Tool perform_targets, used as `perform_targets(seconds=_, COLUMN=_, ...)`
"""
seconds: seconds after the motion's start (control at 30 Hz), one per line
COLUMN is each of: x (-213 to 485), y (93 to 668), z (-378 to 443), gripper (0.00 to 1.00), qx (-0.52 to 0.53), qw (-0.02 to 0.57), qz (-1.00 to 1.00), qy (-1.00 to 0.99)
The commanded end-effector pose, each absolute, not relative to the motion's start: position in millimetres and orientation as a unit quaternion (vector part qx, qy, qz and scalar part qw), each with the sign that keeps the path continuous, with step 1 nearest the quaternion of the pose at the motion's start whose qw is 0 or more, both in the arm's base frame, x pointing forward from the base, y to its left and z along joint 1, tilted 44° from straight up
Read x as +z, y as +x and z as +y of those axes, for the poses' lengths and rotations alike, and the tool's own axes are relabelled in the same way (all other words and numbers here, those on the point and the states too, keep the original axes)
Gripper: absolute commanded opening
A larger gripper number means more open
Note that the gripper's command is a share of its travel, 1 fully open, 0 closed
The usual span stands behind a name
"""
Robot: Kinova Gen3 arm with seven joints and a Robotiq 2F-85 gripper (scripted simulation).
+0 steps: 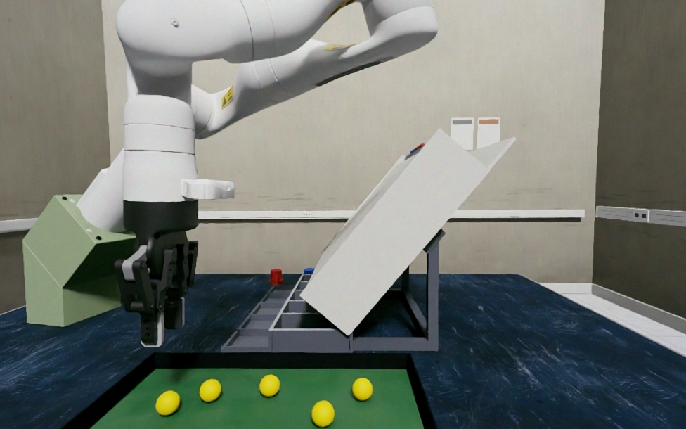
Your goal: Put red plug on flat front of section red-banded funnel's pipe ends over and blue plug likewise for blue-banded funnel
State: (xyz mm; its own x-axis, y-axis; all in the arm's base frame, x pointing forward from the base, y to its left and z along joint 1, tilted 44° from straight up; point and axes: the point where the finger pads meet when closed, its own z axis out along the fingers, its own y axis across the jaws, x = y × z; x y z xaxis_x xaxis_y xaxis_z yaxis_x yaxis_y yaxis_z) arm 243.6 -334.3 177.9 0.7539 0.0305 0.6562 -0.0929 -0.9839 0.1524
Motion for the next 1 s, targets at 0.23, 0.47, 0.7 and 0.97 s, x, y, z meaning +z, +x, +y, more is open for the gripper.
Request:
perform_targets(seconds=0.23, x=138.5, y=287.2, z=-351.4, gripper=0.5, qx=0.362, qw=0.096, qz=-0.015, qy=0.927)
perform_targets(seconds=0.47, x=139.5, y=287.7, z=-352.0, gripper=0.5, qx=0.363, qw=0.096, qz=-0.015, qy=0.927)
perform_targets(seconds=0.7, x=139.5, y=287.7, z=-352.0, gripper=0.5, qx=0.363, qw=0.096, qz=-0.015, qy=0.927)
perform_targets(seconds=0.97, x=133.8, y=293.1, z=-353.3, gripper=0.5, qx=0.363, qw=0.096, qz=-0.015, qy=0.927)
